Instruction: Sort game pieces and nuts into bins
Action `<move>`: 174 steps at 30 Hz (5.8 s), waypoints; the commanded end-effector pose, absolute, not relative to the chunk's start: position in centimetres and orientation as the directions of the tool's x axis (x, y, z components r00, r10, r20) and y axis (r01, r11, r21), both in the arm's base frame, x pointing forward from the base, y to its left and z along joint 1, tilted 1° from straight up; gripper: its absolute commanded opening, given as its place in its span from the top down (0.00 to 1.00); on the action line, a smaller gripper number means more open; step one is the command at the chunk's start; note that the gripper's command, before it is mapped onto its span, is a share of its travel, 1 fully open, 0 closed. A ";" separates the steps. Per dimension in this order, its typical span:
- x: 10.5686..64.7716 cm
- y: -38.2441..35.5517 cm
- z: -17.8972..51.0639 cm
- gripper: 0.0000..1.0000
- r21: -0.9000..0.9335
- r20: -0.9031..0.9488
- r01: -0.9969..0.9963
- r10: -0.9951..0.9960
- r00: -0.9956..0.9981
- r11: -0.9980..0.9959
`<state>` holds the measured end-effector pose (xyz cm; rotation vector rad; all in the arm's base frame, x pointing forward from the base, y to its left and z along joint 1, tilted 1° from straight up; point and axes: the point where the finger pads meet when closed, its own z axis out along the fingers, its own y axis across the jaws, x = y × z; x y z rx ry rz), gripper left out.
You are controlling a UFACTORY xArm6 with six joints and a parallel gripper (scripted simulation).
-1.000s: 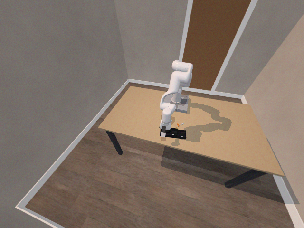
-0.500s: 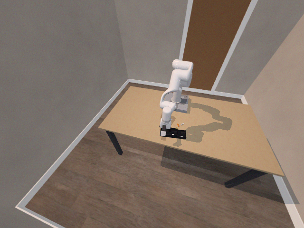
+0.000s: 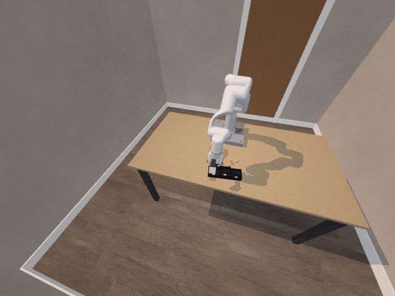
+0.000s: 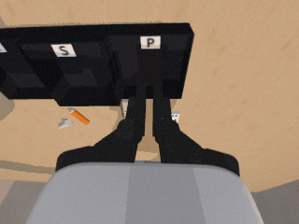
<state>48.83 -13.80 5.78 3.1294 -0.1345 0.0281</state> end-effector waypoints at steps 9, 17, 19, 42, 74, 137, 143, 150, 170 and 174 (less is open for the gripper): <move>48.7 -9.3 6.1 0.93 0.009 0.021 -0.086 -0.086 0.996 -0.996; 48.5 -6.3 6.0 0.93 0.008 0.021 -0.086 -0.086 0.996 -0.996; 48.5 -5.3 6.0 0.93 0.008 0.021 -0.086 -0.086 0.996 -0.996; 48.5 -5.4 1.5 0.93 0.008 0.021 -0.086 -0.086 0.996 -0.996; 48.6 -5.4 0.1 0.93 0.008 0.021 -0.086 -0.086 0.996 -0.996; 49.0 -2.3 6.0 0.93 0.008 0.021 -0.086 -0.086 0.996 -0.996; 49.5 0.6 6.0 0.93 0.008 0.021 -0.086 -0.086 0.996 -0.996; 49.9 3.0 6.0 0.93 0.007 0.021 -0.086 -0.086 0.996 -0.996; 49.9 3.0 2.2 0.93 0.007 0.021 -0.086 -0.086 0.996 -0.996; 50.0 3.0 1.2 0.93 0.007 0.021 -0.086 -0.086 0.996 -0.996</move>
